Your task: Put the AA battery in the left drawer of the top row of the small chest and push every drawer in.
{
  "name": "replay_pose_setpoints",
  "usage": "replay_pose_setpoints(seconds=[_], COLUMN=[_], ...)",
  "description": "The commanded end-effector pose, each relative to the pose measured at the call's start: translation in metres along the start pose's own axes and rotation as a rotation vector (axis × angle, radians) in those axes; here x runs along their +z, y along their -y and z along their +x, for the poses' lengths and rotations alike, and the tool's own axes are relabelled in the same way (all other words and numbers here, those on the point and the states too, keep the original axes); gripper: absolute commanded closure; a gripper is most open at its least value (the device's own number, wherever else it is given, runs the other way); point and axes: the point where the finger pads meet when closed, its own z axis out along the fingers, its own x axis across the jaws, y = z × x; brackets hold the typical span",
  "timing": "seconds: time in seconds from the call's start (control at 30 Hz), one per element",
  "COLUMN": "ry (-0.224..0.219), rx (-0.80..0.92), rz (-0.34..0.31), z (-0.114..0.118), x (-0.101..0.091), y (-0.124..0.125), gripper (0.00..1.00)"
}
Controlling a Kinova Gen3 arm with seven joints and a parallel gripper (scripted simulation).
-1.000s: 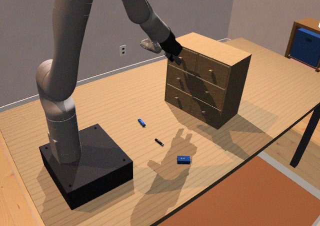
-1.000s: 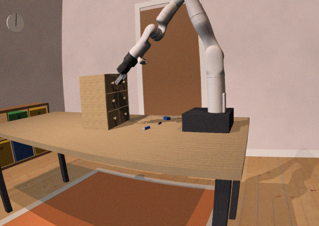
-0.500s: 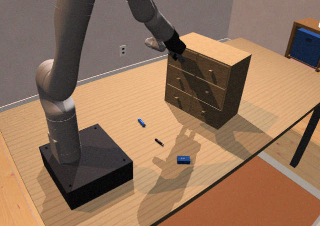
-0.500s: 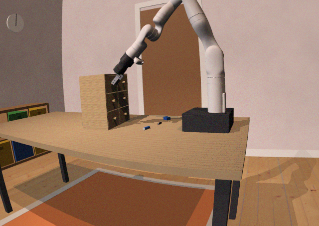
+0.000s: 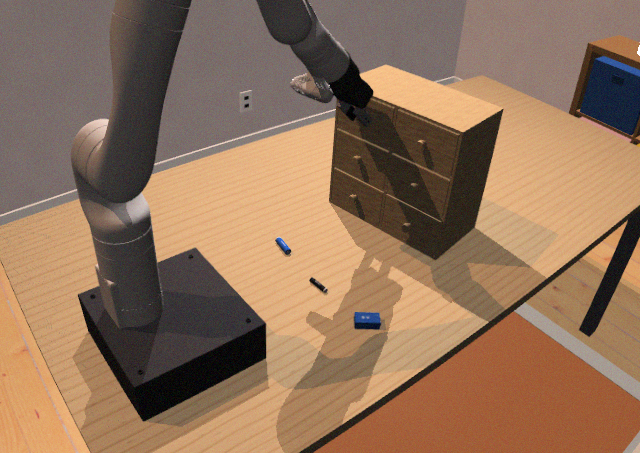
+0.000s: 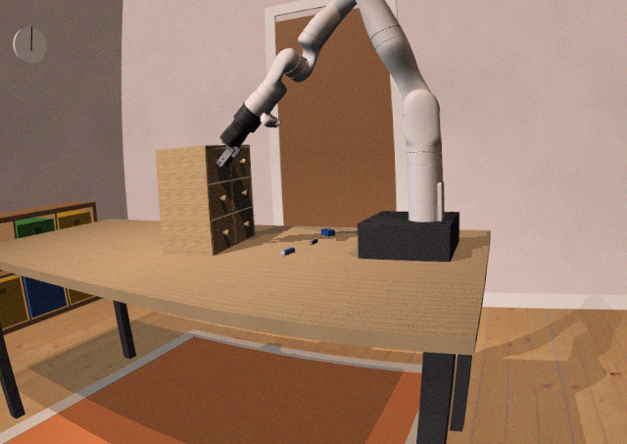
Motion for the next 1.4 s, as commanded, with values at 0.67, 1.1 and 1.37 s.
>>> replay_pose_setpoints(seconds=[0.67, 1.1, 1.37], ry=[-0.001, -0.001, -0.001], rx=[0.003, 0.003, 0.003], rz=[0.004, 0.004, 0.004], z=[0.0001, 0.0001, 0.0001], x=[0.0009, 0.0009, 0.0009], y=[0.0009, 0.0009, 0.0009], gripper=[0.63, 0.63, 0.63])
